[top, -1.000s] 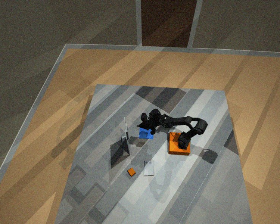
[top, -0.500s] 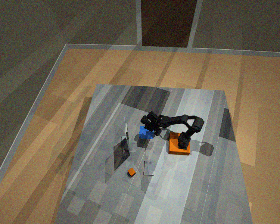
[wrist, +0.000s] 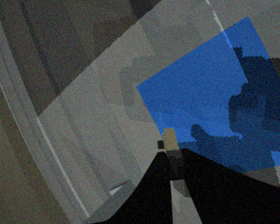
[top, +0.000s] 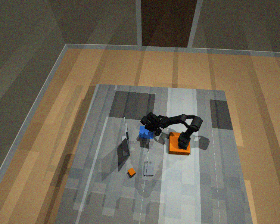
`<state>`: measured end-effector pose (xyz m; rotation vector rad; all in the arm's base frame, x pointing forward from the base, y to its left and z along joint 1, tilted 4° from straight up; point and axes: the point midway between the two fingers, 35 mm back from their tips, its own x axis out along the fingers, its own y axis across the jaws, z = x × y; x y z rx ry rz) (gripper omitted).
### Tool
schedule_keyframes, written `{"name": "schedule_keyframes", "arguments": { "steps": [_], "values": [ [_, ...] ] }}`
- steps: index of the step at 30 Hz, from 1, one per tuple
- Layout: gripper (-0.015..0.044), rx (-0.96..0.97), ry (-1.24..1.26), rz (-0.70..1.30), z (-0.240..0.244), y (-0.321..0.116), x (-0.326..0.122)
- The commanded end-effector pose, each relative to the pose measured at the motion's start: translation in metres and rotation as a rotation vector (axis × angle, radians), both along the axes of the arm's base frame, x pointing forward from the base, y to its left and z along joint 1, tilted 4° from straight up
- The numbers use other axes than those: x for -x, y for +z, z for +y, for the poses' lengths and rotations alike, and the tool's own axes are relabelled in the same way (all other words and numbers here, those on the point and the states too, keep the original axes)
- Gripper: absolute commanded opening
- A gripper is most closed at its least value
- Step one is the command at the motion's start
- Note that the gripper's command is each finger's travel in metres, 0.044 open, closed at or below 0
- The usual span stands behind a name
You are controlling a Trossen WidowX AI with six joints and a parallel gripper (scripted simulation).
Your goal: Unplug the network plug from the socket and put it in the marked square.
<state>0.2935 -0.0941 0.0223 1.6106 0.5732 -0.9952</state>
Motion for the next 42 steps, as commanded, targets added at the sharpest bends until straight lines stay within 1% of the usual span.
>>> {"name": "schedule_keyframes", "arguments": {
  "steps": [1, 42],
  "values": [
    [0.0, 0.006, 0.003, 0.001, 0.0, -0.006, 0.0],
    [0.0, 0.003, 0.003, 0.002, 0.003, -0.052, 0.002]
  ]
}}
